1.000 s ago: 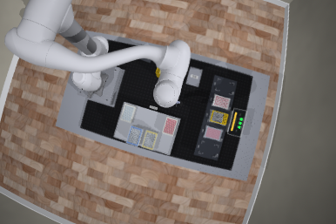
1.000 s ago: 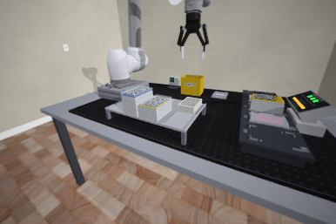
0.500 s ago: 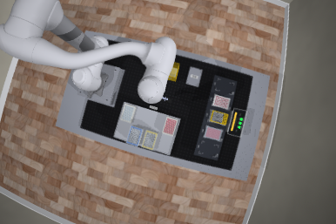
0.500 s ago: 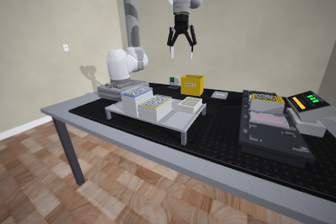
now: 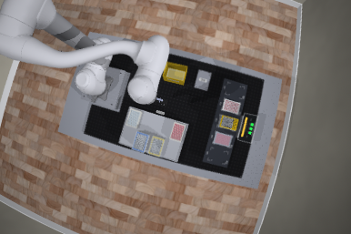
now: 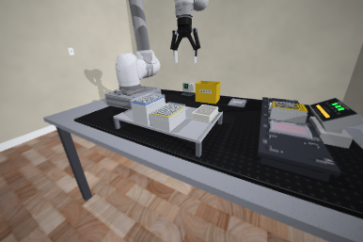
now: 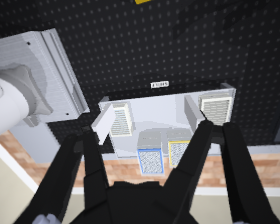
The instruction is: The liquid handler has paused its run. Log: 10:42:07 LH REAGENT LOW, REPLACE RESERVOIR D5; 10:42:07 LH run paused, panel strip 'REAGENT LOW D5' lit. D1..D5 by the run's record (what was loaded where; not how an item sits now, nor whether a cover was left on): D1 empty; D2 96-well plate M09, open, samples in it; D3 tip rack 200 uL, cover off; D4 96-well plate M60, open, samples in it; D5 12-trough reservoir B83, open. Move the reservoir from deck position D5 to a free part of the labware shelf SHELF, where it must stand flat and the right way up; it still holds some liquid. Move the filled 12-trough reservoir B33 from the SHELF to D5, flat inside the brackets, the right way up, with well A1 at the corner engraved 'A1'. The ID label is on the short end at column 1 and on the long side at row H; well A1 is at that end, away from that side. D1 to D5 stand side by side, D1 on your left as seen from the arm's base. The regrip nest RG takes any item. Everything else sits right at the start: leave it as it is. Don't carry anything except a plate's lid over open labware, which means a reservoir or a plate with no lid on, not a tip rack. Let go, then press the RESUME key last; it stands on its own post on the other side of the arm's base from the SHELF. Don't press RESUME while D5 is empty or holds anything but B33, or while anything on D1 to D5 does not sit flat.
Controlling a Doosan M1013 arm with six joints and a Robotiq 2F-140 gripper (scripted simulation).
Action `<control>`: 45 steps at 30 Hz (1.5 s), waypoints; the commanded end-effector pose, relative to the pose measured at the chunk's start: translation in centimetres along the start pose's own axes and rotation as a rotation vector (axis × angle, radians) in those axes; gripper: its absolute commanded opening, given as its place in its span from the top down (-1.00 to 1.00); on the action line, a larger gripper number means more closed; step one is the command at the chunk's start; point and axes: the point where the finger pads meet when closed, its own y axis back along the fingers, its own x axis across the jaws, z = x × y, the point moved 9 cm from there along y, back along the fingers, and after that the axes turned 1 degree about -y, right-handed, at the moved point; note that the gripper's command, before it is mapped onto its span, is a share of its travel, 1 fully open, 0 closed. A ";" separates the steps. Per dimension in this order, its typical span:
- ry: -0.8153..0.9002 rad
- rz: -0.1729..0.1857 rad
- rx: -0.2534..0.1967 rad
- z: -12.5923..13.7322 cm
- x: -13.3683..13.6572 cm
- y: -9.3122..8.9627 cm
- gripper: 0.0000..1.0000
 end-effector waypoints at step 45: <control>-0.001 0.009 -0.001 0.8 -14.6 0.1 -0.54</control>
